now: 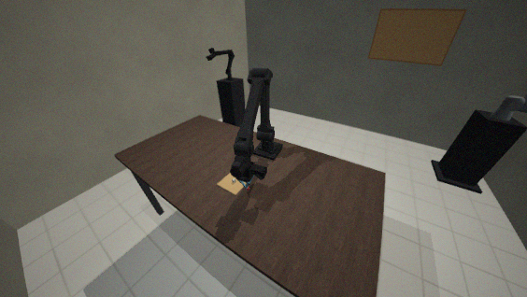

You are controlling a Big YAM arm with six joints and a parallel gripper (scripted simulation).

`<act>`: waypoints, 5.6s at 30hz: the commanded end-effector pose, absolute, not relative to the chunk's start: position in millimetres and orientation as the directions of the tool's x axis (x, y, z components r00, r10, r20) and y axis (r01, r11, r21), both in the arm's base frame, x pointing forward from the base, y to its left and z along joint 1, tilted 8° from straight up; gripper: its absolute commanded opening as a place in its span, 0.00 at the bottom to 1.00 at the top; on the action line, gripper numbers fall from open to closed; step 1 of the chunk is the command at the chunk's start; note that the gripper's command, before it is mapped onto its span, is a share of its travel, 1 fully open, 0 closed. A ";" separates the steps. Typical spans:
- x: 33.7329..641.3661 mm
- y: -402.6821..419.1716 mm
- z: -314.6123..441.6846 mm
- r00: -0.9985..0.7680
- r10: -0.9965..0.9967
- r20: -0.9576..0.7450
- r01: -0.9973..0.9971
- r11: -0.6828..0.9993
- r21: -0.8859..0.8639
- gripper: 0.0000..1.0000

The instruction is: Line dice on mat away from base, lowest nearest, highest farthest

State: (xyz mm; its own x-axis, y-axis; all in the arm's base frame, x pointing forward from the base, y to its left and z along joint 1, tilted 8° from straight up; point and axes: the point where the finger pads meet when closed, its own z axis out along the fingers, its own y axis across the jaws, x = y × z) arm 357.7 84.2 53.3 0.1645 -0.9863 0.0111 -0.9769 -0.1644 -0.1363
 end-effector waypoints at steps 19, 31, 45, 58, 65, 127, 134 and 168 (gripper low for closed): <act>375.6 86.0 65.1 0.164 -0.986 0.008 -0.971 -0.163 -0.177 0.30; 376.2 86.2 65.3 0.164 -0.986 0.008 -0.971 -0.163 -0.178 0.30; 383.2 87.9 69.0 0.164 -0.986 0.007 -0.969 -0.163 -0.186 0.30; 383.2 87.9 69.0 0.164 -0.986 0.007 -0.969 -0.163 -0.186 0.30; 383.2 87.9 69.0 0.164 -0.986 0.007 -0.969 -0.163 -0.186 0.30; 366.3 83.3 31.8 0.165 -0.986 0.010 -0.975 -0.164 -0.149 0.30; 366.3 83.3 31.8 0.165 -0.986 0.010 -0.975 -0.164 -0.149 0.30; 366.1 83.3 31.8 0.164 -0.986 0.010 -0.975 -0.164 -0.147 0.11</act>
